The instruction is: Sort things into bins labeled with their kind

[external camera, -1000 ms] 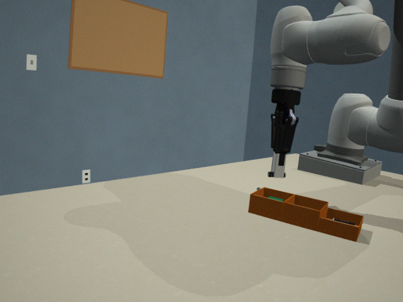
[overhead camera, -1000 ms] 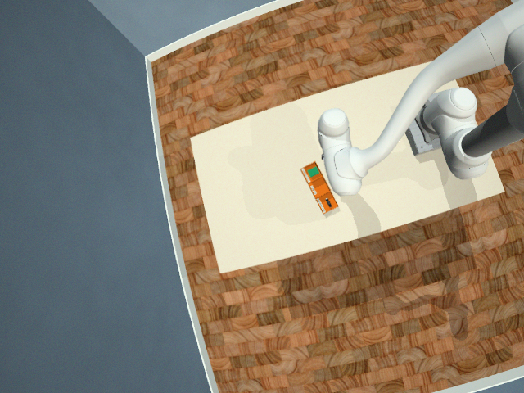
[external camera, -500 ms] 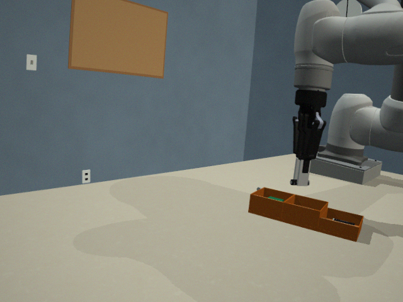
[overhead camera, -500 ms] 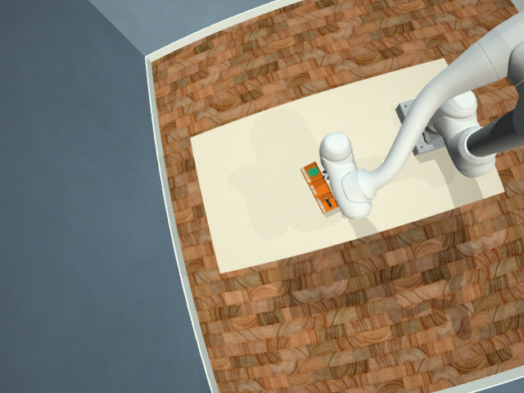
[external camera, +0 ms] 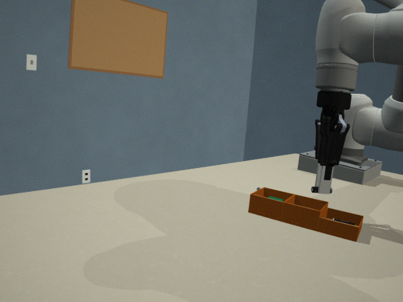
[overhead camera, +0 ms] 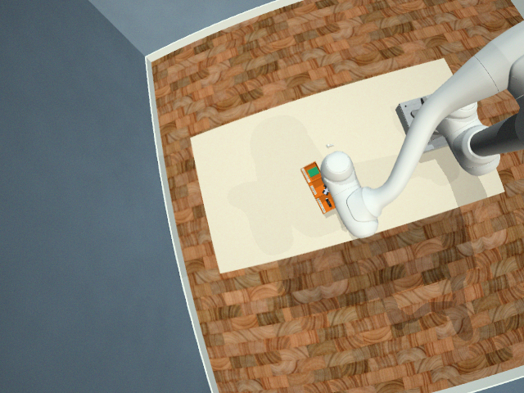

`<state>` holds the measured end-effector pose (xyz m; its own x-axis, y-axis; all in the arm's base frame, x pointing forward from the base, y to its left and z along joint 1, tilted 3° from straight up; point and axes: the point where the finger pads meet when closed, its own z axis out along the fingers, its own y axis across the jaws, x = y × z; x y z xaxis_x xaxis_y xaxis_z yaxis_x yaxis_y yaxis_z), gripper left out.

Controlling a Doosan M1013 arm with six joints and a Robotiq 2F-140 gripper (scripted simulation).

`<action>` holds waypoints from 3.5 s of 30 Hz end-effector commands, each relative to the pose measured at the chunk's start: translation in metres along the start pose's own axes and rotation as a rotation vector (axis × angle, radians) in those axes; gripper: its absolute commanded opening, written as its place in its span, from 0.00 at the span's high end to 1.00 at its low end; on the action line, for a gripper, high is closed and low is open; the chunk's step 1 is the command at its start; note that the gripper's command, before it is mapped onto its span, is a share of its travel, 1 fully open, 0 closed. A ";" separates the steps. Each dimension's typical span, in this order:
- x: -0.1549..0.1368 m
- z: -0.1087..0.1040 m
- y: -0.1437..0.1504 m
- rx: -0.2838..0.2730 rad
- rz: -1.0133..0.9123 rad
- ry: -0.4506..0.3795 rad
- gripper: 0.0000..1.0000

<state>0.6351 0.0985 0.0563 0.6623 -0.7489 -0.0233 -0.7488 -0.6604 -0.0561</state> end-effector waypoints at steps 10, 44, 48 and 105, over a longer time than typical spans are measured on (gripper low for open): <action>-0.032 0.001 -0.058 0.003 0.406 -0.002 0.95; -0.032 0.009 -0.058 -0.004 0.650 0.008 0.95; -0.032 0.017 -0.058 -0.004 0.650 0.008 0.95; -0.032 0.024 -0.058 -0.004 0.650 0.008 0.83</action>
<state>0.6586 0.1621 0.0330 0.0734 -0.9964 -0.0435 -0.9970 -0.0722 -0.0290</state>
